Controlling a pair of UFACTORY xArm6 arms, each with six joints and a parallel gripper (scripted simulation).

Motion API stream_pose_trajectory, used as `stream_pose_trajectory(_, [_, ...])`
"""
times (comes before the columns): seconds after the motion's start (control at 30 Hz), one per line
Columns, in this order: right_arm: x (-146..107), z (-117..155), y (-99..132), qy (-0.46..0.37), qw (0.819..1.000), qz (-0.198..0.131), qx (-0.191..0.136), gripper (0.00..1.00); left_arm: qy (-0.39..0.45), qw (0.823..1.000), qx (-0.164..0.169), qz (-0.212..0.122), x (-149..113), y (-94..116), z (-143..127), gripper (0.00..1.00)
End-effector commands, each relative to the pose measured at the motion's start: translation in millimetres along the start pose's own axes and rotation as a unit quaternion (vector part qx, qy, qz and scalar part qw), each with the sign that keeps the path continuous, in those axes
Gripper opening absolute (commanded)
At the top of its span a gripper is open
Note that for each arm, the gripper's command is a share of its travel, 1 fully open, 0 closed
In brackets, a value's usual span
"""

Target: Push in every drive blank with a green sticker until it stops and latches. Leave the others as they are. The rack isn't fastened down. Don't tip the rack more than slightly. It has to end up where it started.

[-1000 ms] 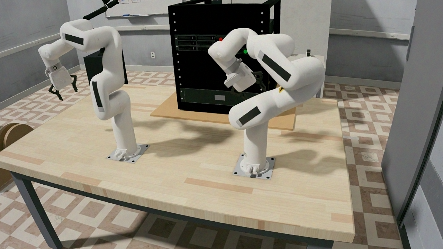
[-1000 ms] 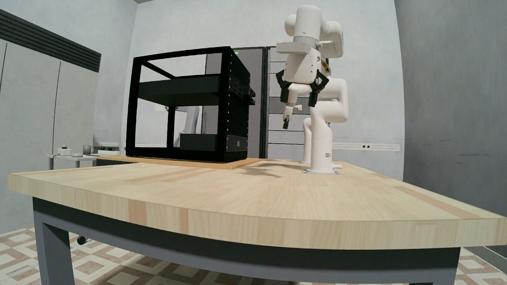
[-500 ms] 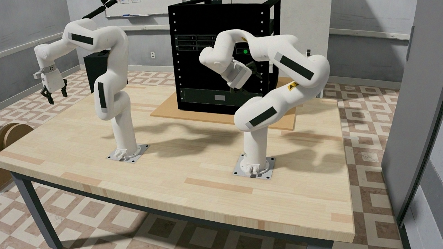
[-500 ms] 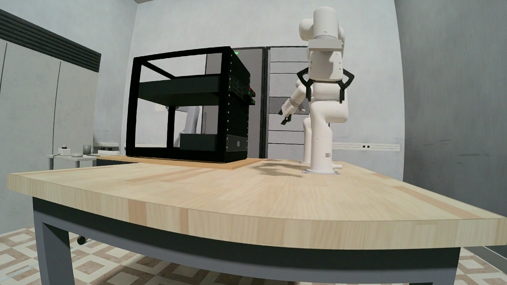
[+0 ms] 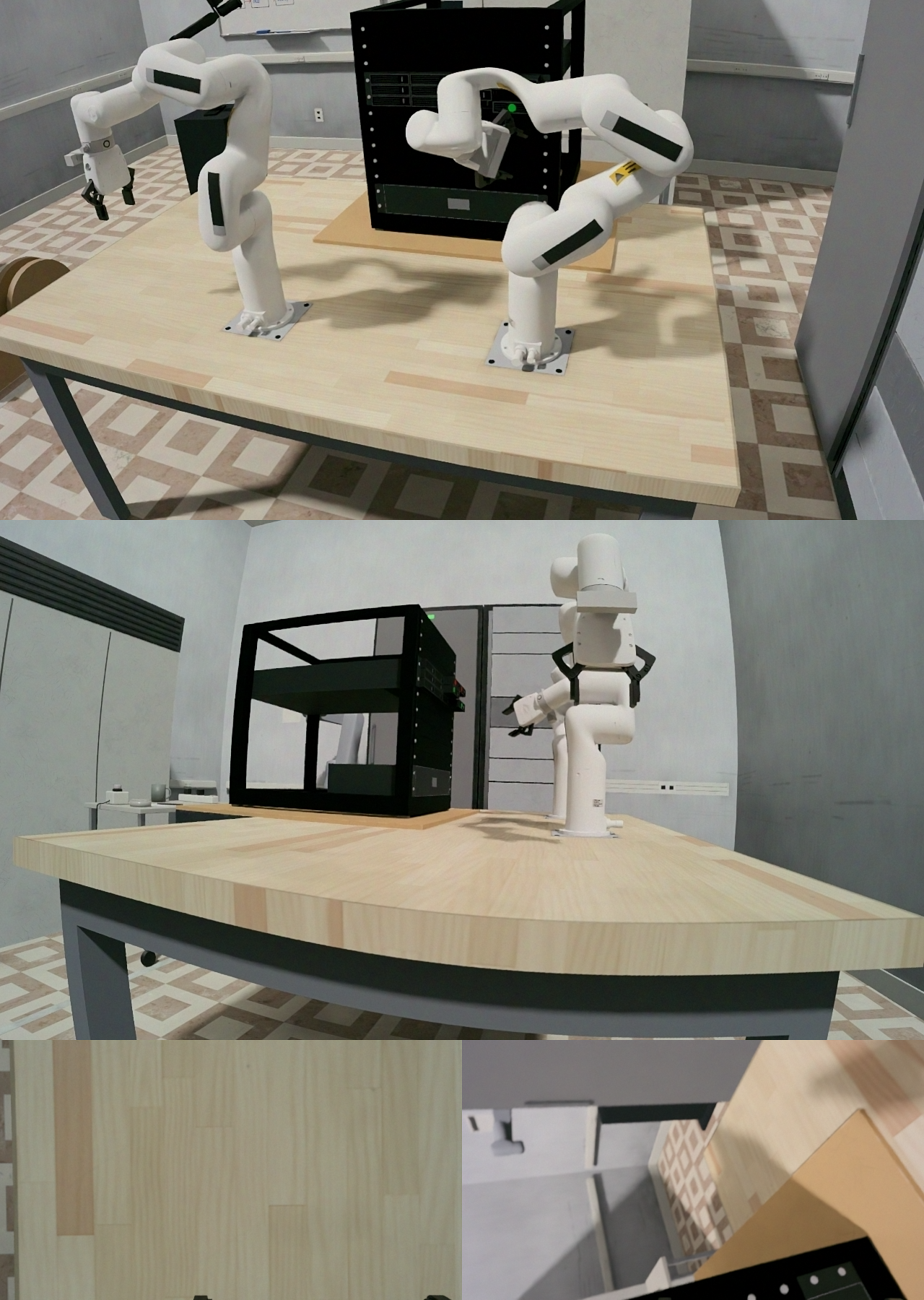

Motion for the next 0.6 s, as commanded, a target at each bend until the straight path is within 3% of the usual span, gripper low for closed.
stream_pose_trajectory(0.0, [-7,-8,10,0.031,0.998,-0.046,0.04,1.0,0.001,1.0,0.0,0.002,0,1,0,1.0])
stream_pose_trajectory(0.57, [-23,-27,49,0.084,0.975,-0.15,0.143,1.0,0.001,1.0,0.0,0.002,0,1,0,1.0])
Point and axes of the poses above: on each arm, the point where the finger pads meet when closed, its own y axis back along the fingers, its own z axis across the jaws, x = y × z, the point moved 6 cm from there along y, back along the fingers, and after that the axes turned 9 degrees about y, right-handed, at the moved point
